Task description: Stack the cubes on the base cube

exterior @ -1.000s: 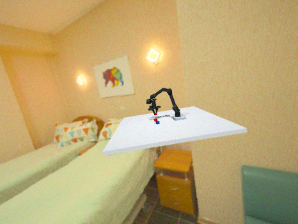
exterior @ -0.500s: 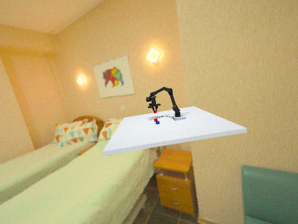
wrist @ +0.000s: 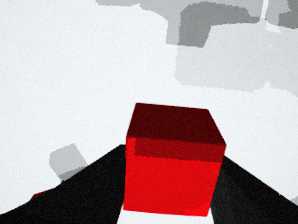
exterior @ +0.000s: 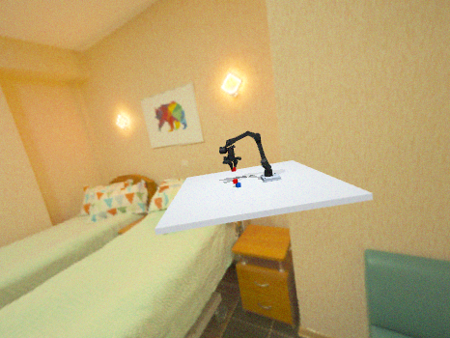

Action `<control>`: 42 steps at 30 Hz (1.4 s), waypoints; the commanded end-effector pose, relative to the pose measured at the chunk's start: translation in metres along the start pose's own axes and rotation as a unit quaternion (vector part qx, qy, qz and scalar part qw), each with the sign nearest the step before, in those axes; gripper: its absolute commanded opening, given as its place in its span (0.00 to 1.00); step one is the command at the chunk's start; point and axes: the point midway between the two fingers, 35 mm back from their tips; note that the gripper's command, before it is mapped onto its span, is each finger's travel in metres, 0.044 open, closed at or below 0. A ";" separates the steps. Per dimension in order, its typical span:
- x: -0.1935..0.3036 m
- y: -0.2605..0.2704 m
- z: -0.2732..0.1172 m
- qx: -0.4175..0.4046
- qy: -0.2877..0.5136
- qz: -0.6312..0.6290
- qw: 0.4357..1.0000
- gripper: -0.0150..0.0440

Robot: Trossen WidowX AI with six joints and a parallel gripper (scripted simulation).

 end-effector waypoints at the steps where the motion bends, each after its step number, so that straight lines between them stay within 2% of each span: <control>1: 0.009 0.010 0.001 0.000 0.001 -0.023 1.000 0.43; 42: 0.108 0.095 0.007 -0.005 0.005 -0.238 0.971 0.43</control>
Point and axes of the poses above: the point midway between the two fingers, 35 mm back from their tips, its own z axis out along the fingers, its own y axis across the jaws, x = y × z, and after that the axes turned 11 degrees about -z, right-handed
